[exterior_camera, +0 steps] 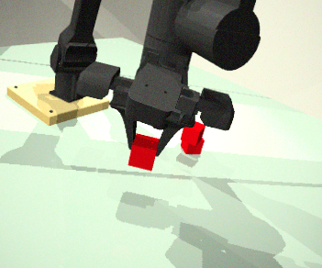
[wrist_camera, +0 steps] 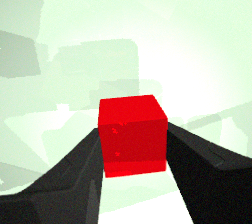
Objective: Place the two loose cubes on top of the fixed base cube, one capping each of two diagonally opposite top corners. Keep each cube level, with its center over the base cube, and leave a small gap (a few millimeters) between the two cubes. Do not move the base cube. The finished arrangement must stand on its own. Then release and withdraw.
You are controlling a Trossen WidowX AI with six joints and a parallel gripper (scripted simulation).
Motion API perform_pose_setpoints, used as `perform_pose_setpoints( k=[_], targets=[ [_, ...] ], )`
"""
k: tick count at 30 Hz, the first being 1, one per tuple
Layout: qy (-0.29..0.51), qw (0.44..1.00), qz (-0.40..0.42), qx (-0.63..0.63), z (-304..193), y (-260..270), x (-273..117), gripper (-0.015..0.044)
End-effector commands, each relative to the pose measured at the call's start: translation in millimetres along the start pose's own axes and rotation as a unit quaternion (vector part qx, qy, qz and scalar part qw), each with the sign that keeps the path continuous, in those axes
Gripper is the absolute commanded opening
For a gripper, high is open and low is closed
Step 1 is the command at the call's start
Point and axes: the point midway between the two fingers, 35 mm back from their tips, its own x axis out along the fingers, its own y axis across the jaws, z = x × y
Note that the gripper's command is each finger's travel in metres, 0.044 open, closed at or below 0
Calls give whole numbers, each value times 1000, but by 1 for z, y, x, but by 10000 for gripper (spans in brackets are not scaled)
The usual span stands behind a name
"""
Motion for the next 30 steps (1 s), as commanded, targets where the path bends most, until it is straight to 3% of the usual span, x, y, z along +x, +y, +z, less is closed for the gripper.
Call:
perform_pose_setpoints(
  k=[1,7,30],
  targets=[
    [-5,1000,6,-2,0,1,-17,105],
    [-4,1000,6,-2,-2,-1,-31,105],
    [-1,999,8,49,-55,42,-29,105]
  ],
)
